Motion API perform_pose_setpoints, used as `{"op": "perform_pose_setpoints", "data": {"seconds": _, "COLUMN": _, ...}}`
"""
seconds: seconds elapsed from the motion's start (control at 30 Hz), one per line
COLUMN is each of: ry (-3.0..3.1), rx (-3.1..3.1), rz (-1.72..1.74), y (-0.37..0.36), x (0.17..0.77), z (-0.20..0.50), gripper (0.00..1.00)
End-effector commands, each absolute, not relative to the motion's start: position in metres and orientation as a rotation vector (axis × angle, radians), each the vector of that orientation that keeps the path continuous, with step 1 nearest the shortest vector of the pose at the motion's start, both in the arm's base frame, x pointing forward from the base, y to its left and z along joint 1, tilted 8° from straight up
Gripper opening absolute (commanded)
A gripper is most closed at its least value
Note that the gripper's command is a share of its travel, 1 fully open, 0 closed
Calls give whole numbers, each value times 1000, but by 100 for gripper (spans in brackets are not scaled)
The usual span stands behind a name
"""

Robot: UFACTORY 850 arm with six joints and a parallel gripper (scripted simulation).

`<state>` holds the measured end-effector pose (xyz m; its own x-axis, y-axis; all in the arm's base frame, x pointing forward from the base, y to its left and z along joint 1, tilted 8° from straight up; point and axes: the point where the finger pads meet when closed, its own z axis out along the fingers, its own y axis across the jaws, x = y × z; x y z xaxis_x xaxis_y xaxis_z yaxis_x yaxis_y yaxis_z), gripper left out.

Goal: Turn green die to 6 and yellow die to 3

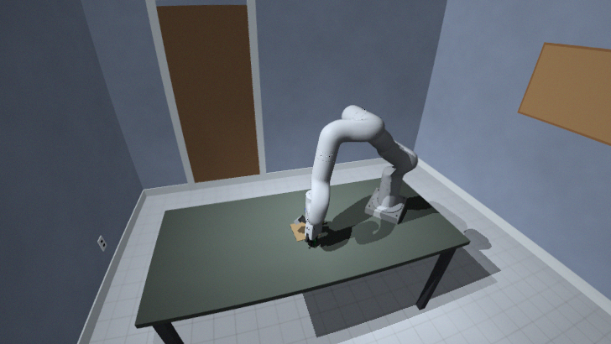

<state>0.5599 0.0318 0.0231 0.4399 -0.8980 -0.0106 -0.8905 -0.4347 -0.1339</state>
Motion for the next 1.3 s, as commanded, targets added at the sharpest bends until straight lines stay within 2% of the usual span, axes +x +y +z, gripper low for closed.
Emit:
{"op": "perform_pose_setpoints", "data": {"seconds": 0.0, "ry": 1599, "rx": -2562, "rz": -96, "y": 32, "x": 561, "z": 24, "gripper": 27}}
{"op": "perform_pose_setpoints", "data": {"seconds": 0.4, "ry": 1599, "rx": -2562, "rz": -96, "y": 32, "x": 560, "z": 28, "gripper": 27}}
{"op": "perform_pose_setpoints", "data": {"seconds": 0.93, "ry": 1599, "rx": -2562, "rz": -96, "y": 25, "x": 550, "z": 116, "gripper": 27}}
{"op": "perform_pose_setpoints", "data": {"seconds": 1.27, "ry": 1599, "rx": -2562, "rz": -96, "y": 25, "x": 549, "z": 123, "gripper": 27}}
